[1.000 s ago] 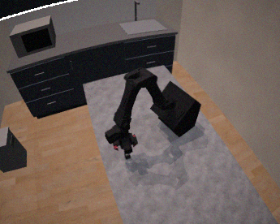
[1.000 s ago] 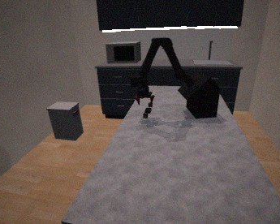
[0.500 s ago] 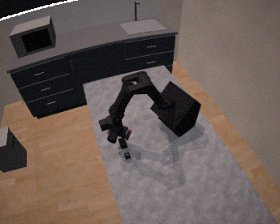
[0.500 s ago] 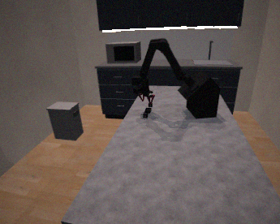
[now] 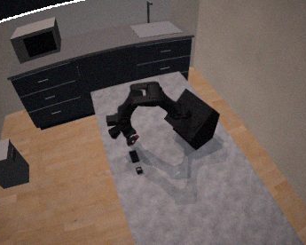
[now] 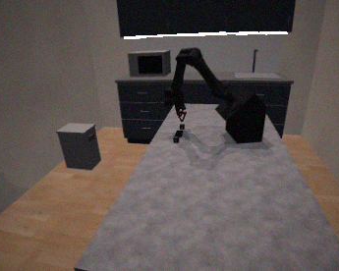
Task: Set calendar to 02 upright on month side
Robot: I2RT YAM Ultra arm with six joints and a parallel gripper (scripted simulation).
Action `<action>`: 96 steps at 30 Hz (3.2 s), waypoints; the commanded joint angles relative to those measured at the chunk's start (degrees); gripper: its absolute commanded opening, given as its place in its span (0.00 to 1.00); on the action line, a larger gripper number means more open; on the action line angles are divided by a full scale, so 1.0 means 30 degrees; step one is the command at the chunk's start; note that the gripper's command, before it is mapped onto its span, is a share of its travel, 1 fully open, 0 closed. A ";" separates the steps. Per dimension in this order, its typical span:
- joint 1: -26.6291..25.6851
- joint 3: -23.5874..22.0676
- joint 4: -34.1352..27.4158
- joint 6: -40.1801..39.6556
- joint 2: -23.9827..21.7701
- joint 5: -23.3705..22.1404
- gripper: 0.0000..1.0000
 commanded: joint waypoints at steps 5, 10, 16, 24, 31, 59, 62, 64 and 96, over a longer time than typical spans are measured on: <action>-0.2392 -0.0015 0.0379 0.3341 0.0482 -0.2359 1.00; -0.2566 -0.0019 0.0393 0.3517 0.0526 -0.2472 0.47; -0.2566 -0.0018 0.0393 0.3517 0.0526 -0.2472 0.47; -0.2565 -0.0019 0.0393 0.3517 0.0526 -0.2472 0.47; -0.2565 -0.0019 0.0393 0.3517 0.0526 -0.2472 0.47; -0.2364 -0.0085 0.0874 0.3708 0.0849 -0.2359 0.47; -0.2251 -0.0120 0.1146 0.3815 0.1034 -0.2295 0.47; -0.2165 -0.0143 0.1353 0.3896 0.1180 -0.2247 0.47; -0.0997 -0.0241 0.4235 0.4978 0.3461 -0.1572 0.47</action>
